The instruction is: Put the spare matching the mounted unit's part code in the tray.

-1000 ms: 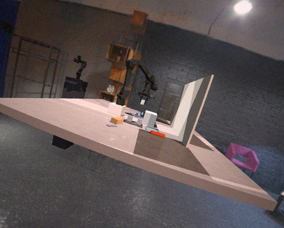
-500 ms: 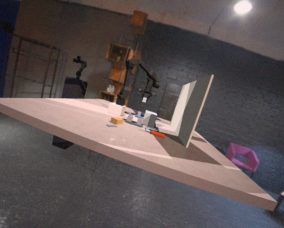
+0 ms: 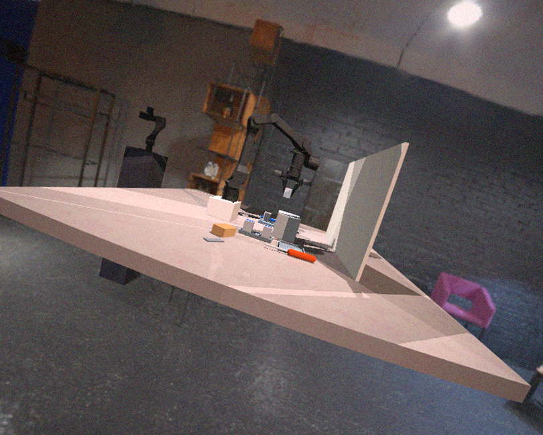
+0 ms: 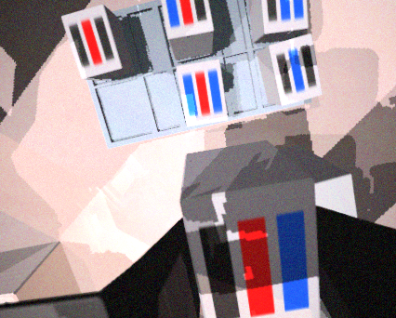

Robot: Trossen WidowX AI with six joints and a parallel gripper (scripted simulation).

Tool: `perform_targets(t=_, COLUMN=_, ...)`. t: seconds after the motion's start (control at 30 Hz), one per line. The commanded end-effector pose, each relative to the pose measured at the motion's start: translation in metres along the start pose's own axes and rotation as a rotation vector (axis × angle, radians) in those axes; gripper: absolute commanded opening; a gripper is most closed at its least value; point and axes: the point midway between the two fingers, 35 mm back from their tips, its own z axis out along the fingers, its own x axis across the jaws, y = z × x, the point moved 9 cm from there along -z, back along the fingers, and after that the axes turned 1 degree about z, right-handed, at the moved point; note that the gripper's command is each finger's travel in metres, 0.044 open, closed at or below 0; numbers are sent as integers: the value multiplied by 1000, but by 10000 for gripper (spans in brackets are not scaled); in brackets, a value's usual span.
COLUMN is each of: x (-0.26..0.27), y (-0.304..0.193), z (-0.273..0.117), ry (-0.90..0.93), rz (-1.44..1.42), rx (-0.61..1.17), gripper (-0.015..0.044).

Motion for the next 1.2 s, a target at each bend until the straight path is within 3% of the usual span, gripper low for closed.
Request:
perform_targets(t=0.0, x=-20, y=-16, z=-3, ry=-7, rz=-4, rx=5, gripper=0)
perform_targets(t=0.57, x=-75, y=-86, z=-8, ry=-15, rz=55, rx=2, gripper=0)
perform_targets(t=1.17, x=-112, y=-193, z=-10, ry=-17, rz=14, rx=29, gripper=0)
